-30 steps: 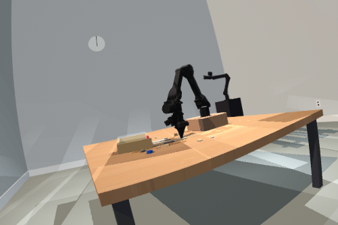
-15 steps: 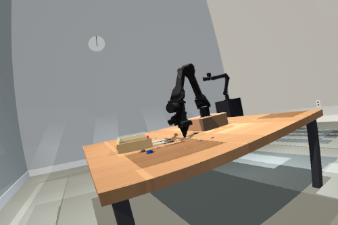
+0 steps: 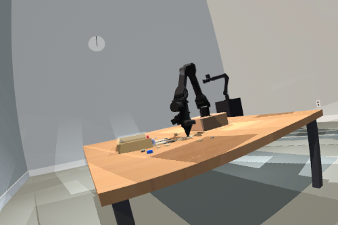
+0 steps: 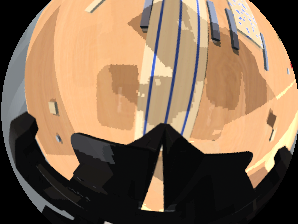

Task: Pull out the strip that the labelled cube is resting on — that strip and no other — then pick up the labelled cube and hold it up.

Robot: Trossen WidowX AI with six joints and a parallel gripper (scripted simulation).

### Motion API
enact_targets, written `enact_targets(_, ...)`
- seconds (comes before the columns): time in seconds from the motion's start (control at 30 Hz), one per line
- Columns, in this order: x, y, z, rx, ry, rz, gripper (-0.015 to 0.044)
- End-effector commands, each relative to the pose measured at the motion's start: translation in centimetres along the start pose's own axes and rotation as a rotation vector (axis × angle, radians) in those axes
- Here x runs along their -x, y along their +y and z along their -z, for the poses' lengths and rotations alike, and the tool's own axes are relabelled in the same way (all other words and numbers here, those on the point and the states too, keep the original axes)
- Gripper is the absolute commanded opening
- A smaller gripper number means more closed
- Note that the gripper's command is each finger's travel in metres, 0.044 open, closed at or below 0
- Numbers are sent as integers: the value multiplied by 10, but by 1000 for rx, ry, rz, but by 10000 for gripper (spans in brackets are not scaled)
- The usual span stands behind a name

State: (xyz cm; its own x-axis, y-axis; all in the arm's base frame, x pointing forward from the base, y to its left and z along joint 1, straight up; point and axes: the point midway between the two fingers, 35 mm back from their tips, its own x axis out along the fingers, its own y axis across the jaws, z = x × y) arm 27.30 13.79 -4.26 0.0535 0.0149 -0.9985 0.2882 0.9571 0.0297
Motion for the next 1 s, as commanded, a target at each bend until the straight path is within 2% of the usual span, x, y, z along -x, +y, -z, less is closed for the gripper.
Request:
enact_targets(0.0,-6,-5,16,7,31,17,0)
enact_targets(0.97,-5,-5,48,7,34,17,0)
